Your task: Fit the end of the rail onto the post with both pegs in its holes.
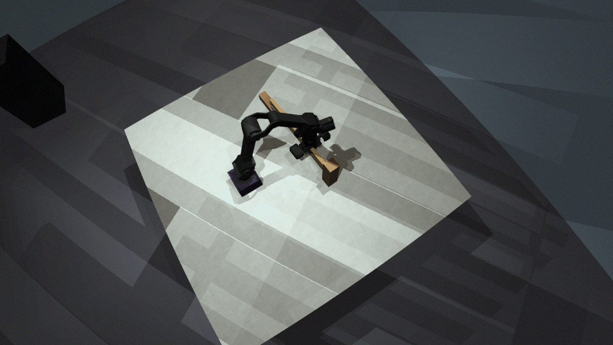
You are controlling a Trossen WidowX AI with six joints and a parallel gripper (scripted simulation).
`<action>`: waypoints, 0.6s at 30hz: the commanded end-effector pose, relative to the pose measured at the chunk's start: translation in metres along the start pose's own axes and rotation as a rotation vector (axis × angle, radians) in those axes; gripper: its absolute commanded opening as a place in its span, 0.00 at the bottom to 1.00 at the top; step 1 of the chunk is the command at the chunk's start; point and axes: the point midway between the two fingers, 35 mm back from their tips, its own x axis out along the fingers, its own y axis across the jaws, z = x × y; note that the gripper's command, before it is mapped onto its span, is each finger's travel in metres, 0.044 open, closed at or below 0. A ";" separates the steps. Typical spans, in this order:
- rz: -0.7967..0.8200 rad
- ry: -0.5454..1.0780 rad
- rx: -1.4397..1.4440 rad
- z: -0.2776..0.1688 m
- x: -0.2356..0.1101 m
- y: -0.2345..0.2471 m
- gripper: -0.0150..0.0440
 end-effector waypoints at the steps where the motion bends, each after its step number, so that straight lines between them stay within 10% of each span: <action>1: -0.003 0.005 0.000 -0.003 0.000 -0.001 0.25; 18: -0.003 0.006 0.000 -0.008 -0.002 0.000 0.25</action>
